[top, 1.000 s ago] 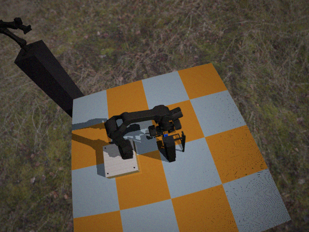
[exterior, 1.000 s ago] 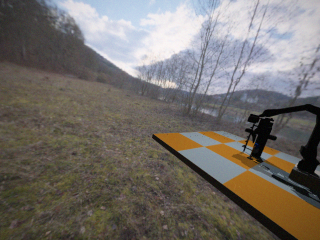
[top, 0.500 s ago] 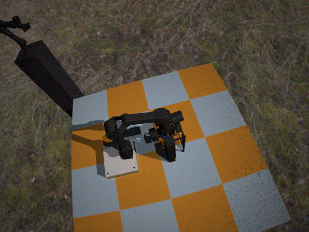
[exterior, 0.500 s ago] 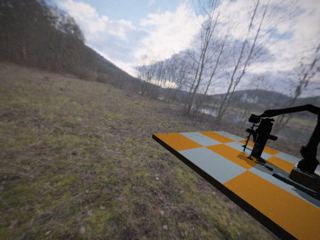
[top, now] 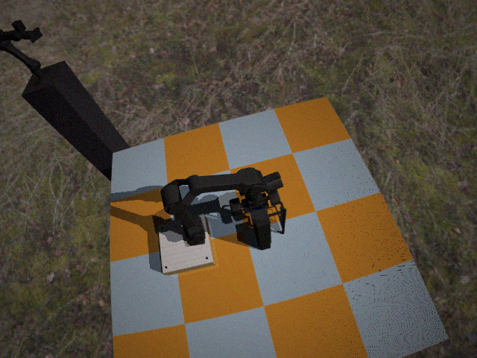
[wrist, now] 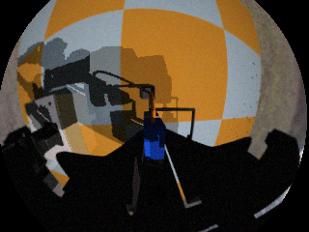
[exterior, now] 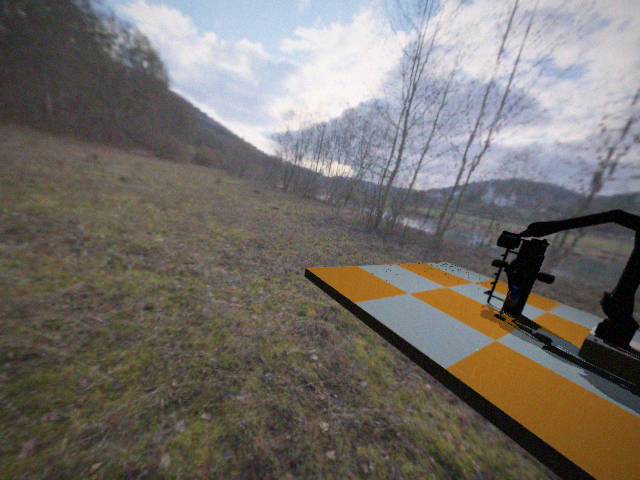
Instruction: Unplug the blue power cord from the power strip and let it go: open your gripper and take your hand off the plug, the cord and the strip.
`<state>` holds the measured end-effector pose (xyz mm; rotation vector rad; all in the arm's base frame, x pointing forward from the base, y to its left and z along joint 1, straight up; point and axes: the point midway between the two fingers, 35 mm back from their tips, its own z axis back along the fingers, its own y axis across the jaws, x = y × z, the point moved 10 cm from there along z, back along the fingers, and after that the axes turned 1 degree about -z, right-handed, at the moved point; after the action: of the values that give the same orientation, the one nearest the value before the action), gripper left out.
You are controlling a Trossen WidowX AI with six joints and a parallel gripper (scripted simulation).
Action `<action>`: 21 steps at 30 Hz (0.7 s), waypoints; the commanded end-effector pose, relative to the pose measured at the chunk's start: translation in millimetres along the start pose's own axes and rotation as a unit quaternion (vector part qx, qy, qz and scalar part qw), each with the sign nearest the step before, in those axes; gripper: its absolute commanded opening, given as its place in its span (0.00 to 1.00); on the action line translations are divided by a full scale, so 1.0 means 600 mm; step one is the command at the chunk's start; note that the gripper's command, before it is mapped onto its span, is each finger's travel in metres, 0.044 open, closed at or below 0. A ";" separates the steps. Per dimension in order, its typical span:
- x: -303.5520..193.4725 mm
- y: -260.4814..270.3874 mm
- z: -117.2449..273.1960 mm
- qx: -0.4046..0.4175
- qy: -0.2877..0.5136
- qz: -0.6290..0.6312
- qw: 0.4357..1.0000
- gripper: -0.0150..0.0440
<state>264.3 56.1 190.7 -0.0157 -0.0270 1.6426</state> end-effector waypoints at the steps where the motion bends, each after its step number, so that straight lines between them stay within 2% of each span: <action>1: 0.000 -0.001 0.000 -0.002 0.000 -0.001 1.000 0.36; 7: 0.000 -0.001 0.000 -0.002 0.000 -0.001 1.000 0.29; 8: 0.000 -0.001 0.000 -0.002 0.000 -0.001 1.000 0.25; 21: 0.030 -0.003 0.001 -0.001 -0.001 0.000 1.000 0.25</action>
<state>264.9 61.1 189.3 -0.0434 -0.0016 1.6267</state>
